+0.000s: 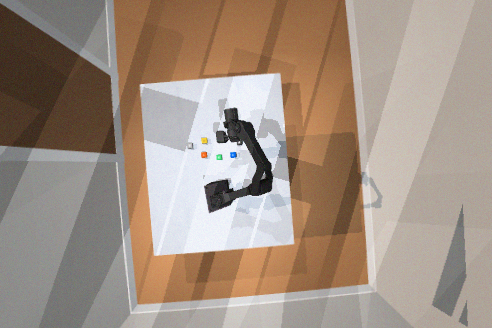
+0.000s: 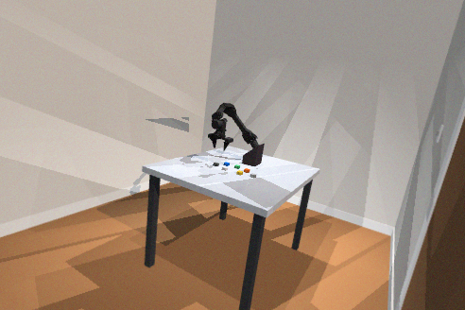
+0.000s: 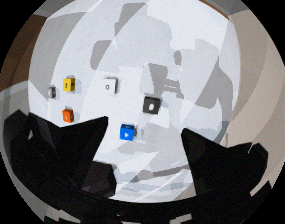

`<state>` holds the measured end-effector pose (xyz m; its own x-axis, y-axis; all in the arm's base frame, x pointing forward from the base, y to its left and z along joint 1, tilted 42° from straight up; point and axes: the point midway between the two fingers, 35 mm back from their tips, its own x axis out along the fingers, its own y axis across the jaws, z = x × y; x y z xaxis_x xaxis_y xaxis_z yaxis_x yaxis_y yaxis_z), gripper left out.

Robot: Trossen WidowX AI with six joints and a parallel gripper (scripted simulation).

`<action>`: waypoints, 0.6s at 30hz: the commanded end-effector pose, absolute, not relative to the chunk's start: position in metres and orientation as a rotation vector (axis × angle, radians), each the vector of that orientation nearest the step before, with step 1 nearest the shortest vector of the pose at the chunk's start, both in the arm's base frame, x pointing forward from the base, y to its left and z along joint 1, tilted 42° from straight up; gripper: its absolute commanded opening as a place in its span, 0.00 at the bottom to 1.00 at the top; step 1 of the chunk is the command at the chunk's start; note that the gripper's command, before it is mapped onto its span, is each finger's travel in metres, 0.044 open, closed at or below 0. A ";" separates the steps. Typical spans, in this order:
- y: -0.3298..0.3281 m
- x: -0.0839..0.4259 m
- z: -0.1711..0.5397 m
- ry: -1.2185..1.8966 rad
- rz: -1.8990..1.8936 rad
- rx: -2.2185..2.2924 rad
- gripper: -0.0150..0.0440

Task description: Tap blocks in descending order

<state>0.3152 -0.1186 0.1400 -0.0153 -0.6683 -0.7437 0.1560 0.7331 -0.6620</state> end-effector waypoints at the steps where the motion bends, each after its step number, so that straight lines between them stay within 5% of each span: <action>1: -0.070 0.346 0.100 1.455 -0.651 -0.440 0.93; 18: 0.098 0.354 -0.053 1.453 -0.672 -0.451 0.93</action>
<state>0.3619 0.0717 -0.0277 -0.0121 -0.6546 -0.7559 0.1312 0.7484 -0.6502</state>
